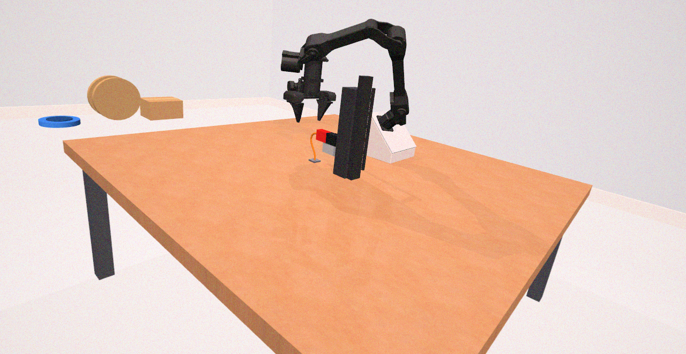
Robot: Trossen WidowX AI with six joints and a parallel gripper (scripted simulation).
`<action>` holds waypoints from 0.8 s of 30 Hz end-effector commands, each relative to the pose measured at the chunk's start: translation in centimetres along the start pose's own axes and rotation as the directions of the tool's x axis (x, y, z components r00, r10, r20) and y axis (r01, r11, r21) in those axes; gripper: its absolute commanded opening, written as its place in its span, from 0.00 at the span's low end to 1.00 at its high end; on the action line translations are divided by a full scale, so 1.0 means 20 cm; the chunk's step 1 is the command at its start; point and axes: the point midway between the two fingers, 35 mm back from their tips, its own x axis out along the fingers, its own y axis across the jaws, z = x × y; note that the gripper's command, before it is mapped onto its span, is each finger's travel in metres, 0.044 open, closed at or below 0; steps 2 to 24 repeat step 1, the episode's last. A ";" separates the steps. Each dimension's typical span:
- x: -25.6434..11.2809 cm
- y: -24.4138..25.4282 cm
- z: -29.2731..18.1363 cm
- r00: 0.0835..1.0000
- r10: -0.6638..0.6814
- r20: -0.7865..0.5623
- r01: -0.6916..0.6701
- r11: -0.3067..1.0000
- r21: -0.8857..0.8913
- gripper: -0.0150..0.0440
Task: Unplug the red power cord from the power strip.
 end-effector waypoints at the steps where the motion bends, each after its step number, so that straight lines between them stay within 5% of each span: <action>1: 0.00 0.00 0.00 1.000 -0.005 0.001 0.005 1.000 -0.003 1.00; 24: 0.00 0.00 0.00 1.000 -0.005 0.001 0.005 1.000 -0.003 1.00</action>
